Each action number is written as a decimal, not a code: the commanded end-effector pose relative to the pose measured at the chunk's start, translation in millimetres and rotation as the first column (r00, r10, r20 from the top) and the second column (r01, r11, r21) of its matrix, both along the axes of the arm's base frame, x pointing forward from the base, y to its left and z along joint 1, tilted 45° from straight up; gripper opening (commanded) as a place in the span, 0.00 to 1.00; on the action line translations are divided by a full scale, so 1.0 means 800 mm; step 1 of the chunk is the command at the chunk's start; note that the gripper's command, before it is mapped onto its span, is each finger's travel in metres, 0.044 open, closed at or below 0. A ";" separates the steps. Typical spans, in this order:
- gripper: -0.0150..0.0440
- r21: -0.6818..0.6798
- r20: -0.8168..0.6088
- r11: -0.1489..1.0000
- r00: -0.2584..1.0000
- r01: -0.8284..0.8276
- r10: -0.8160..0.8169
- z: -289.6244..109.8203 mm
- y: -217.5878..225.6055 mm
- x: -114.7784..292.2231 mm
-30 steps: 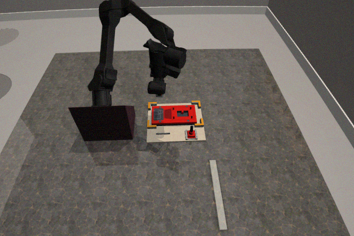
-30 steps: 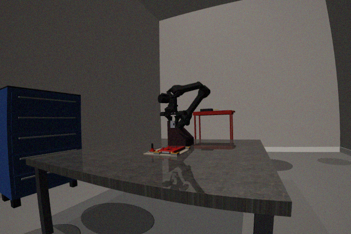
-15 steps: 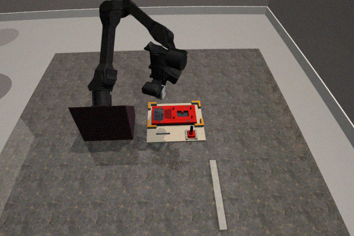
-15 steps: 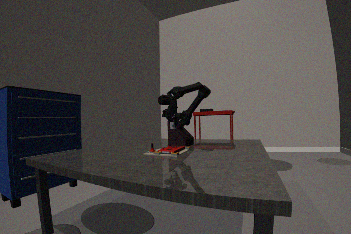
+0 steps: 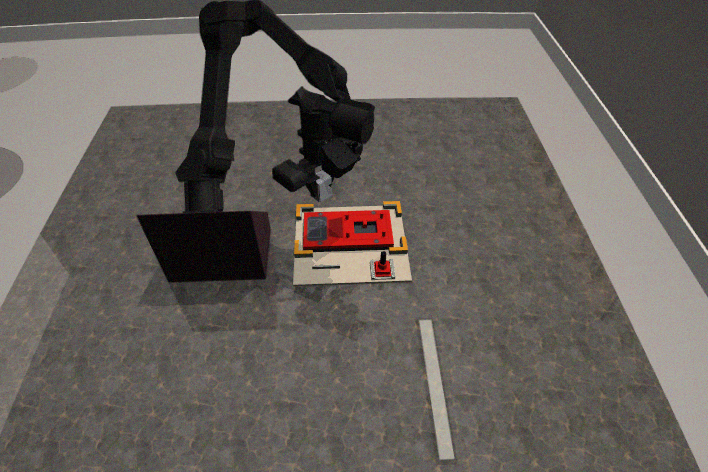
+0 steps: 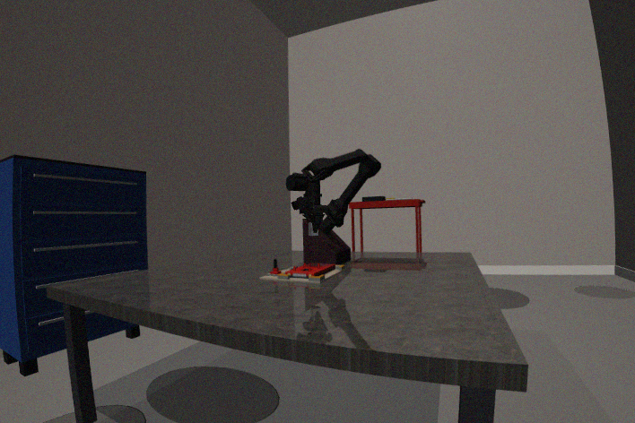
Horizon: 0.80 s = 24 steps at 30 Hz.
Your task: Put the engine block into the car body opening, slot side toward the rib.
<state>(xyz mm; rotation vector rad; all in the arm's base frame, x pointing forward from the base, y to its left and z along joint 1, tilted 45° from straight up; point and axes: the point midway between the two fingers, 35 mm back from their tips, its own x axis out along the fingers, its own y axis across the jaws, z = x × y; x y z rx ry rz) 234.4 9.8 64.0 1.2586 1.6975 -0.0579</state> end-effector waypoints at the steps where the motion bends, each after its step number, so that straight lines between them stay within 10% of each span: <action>1: 0.25 0.004 -0.080 0.997 0.994 0.081 -0.081 -0.002 0.002 -0.001; 24: 0.25 -0.123 -0.497 0.856 0.716 0.502 -0.491 -0.009 0.009 0.000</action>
